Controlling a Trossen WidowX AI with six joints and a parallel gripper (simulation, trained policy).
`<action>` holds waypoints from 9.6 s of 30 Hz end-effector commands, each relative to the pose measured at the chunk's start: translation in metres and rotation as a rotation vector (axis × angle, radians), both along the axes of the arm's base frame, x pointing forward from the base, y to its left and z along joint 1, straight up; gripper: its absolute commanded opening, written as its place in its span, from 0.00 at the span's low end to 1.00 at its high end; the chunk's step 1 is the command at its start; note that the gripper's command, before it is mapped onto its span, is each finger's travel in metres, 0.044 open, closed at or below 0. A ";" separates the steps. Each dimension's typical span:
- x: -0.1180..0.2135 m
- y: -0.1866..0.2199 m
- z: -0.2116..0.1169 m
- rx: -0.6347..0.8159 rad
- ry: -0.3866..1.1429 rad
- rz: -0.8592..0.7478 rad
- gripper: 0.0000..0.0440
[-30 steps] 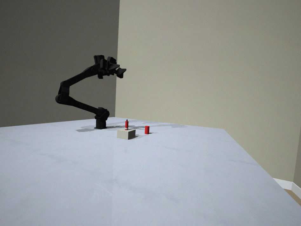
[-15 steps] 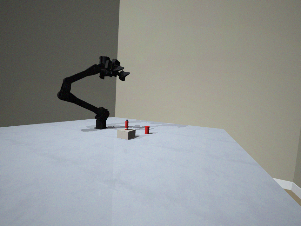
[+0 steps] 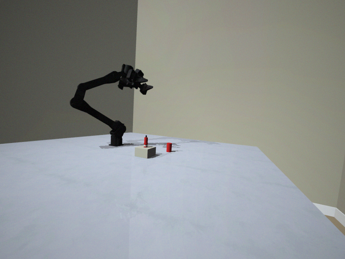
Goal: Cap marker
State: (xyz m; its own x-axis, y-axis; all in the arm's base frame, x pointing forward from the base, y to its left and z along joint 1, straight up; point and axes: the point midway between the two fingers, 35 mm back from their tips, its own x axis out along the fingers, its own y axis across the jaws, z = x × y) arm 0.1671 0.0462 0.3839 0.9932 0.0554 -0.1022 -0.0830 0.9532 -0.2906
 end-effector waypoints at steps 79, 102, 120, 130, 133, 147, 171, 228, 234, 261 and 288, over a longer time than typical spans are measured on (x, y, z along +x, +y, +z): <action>0.082 0.076 -0.126 -0.184 0.791 -0.042 0.75; 0.111 0.074 -0.165 -0.110 1.034 -0.107 0.75; 0.134 0.066 -0.193 -0.026 1.198 -0.150 0.75; 0.146 0.060 -0.207 0.022 1.275 -0.170 0.75; 0.149 0.057 -0.211 0.036 1.296 -0.175 0.75; 0.164 0.044 -0.229 0.089 1.386 -0.194 0.74; 0.182 0.018 -0.268 0.127 1.510 -0.197 0.71; 0.170 -0.045 -0.233 0.059 1.518 -0.172 0.05; 0.158 -0.065 -0.222 0.084 1.536 -0.191 0.03; 0.117 -0.137 -0.215 0.214 1.578 -0.288 0.00; 0.112 -0.139 -0.275 0.217 1.621 -0.232 0.00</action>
